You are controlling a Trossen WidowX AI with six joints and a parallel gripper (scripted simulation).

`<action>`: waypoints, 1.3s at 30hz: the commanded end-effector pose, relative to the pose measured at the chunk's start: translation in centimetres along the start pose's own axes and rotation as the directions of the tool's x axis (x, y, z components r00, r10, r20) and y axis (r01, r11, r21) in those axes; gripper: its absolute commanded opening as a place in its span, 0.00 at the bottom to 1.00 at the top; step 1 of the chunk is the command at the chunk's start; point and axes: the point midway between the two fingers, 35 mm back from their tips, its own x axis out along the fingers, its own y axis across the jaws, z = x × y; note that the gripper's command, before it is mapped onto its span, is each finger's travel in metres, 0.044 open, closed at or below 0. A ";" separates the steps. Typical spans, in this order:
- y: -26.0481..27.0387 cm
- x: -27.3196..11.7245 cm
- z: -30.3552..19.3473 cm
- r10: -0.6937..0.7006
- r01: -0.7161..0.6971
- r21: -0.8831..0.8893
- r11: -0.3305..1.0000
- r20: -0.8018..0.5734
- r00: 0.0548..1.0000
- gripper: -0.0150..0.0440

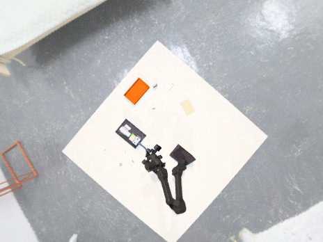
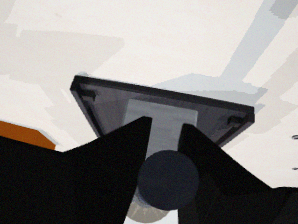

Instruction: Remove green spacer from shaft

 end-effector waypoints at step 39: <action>-0.1 0.9 -1.0 0.000 0.000 0.003 1.000 0.000 1.000 0.25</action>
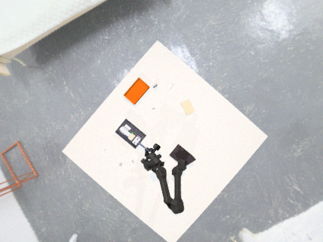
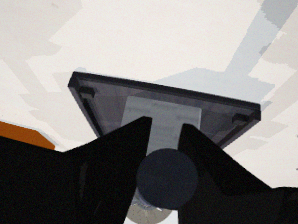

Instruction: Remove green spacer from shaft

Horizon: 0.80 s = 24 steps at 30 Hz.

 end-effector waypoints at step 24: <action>-0.2 0.7 -1.0 -0.003 0.003 0.000 1.000 -0.006 1.000 0.25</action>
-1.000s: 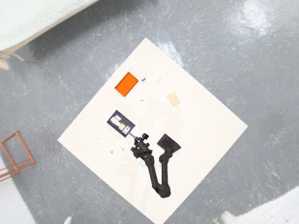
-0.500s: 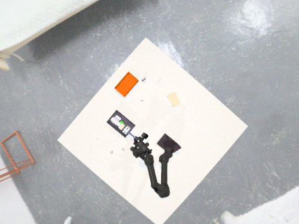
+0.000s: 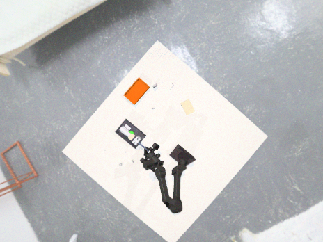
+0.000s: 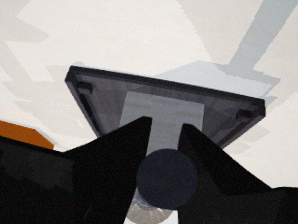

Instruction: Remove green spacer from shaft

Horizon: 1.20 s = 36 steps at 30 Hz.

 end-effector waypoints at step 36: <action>-0.2 1.0 -1.3 -0.003 0.003 -0.001 1.000 -0.006 1.000 0.25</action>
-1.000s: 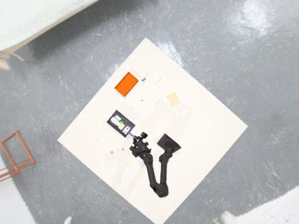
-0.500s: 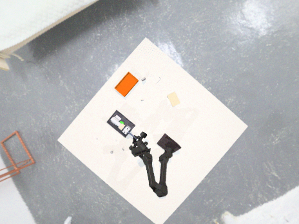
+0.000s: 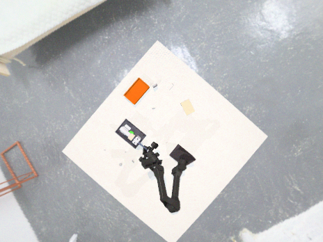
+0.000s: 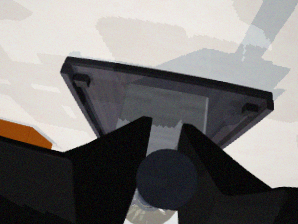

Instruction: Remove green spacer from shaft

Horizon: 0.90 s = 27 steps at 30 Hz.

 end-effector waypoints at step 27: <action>-0.2 0.8 -1.1 -0.003 0.003 -0.001 1.000 -0.007 1.000 0.25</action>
